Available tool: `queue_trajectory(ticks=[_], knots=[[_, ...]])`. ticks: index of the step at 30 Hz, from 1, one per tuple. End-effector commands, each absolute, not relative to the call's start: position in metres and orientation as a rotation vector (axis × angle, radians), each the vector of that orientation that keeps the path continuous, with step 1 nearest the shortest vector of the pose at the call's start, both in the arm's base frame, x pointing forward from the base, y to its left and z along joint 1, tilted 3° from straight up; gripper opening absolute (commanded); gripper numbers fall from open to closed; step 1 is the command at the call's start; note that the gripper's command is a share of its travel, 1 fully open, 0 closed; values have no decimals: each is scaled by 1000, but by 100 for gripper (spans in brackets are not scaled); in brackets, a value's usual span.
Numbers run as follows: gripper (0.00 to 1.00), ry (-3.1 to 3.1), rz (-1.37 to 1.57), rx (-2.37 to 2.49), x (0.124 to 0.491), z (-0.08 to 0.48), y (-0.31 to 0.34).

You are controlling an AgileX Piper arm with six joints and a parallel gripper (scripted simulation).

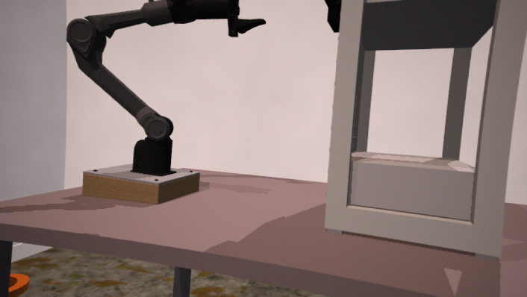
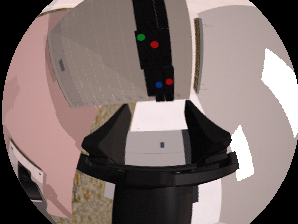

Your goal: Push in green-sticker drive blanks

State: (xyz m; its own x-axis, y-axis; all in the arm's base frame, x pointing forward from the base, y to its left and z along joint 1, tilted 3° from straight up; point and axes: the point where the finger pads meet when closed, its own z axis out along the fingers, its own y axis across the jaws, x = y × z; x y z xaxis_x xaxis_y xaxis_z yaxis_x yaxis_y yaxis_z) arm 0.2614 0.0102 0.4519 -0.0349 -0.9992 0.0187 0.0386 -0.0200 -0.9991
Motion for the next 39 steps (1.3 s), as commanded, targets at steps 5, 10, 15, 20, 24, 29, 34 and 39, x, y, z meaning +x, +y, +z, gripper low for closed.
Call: queue_trajectory(ticks=[5,10,15,20,24,29,34,39], knots=[[100,1194,-1268,-1175,260,452,10],[100,1194,-1268,-1175,260,452,10],[100,1194,-1268,-1175,260,452,10],[100,1195,-1269,-1174,266,452,13],[100,1195,-1269,-1174,277,452,19],[100,1195,-1269,-1174,303,452,34],[100,1195,-1269,-1174,345,451,58],[100,1195,-1269,-1174,371,451,73]])
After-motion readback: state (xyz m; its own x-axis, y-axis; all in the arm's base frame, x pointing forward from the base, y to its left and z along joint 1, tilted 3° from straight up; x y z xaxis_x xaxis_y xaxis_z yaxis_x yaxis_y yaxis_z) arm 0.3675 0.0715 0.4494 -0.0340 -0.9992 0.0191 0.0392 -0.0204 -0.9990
